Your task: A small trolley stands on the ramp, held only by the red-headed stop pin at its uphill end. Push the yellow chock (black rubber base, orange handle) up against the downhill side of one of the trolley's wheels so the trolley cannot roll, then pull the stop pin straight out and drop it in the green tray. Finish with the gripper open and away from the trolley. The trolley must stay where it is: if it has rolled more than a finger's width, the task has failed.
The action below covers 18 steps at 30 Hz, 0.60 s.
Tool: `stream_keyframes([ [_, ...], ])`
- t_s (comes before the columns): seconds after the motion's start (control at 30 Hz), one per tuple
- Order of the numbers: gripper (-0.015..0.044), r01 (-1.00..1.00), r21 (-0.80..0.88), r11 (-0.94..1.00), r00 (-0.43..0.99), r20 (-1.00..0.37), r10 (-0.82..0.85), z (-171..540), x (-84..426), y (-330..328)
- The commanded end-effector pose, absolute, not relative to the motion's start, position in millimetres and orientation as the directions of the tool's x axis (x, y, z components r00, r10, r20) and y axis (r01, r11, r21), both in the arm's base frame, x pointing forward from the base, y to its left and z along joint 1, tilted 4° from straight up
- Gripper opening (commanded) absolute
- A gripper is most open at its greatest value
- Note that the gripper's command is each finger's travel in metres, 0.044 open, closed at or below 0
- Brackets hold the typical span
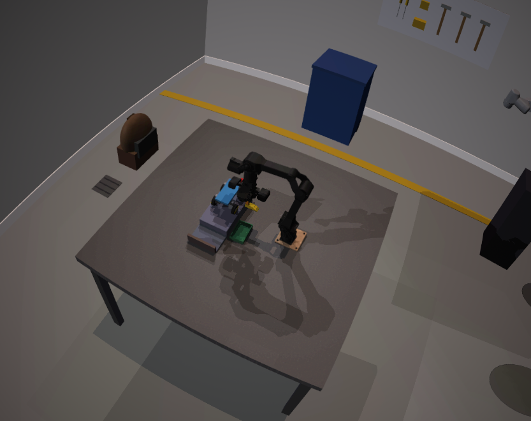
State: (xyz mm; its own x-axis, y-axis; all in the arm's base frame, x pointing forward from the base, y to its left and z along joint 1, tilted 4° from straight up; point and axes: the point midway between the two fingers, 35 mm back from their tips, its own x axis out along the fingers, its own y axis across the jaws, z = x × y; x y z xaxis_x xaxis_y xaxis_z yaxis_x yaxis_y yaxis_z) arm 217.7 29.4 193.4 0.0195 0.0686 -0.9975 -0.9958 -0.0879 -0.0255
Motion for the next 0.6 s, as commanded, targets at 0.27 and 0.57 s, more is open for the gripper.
stream_keyframes([
  [0.27, 0.0, -0.996, -0.031, -0.087, 0.024, -0.997, 0.076, 193, 222, 71],
  [0.57, 0.0, -0.996, -0.031, -0.087, 0.025, -0.997, 0.079, 194, 226, 107],
])
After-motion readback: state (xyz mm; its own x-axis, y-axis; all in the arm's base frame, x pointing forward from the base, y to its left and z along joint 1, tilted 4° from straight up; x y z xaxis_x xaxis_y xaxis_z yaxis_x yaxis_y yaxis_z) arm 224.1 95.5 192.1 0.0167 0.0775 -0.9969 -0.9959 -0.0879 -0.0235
